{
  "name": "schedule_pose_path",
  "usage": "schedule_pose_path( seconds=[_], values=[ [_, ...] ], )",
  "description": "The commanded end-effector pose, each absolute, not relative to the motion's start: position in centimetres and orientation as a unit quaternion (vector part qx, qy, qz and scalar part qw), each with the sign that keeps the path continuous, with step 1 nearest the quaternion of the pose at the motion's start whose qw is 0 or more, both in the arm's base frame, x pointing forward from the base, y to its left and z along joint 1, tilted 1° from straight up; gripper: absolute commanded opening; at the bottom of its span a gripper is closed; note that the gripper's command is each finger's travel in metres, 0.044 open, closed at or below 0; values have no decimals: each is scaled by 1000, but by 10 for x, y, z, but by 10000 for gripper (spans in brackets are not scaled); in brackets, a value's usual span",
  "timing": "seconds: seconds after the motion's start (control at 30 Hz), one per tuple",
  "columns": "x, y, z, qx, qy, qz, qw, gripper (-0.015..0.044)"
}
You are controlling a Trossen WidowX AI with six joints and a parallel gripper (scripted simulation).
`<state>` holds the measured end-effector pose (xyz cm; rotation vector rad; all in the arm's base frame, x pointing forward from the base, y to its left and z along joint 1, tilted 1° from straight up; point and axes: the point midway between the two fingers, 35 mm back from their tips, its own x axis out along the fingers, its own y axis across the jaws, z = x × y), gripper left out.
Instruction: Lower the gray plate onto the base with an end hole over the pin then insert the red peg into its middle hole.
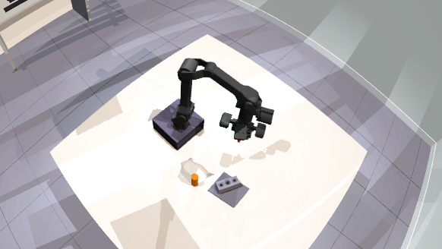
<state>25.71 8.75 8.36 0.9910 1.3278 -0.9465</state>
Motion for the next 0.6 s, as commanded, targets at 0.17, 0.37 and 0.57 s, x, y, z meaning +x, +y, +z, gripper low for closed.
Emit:
schedule_pose_path(
  seconds=[0.17, 0.37, 0.57],
  values=[
    [273, 70, 85, 423, 567, -402, 581, 0],
    [283, 56, 86, 423, 566, -403, 581, 0],
    [292, 41, 87, 422, 565, -403, 583, 0]
  ],
)
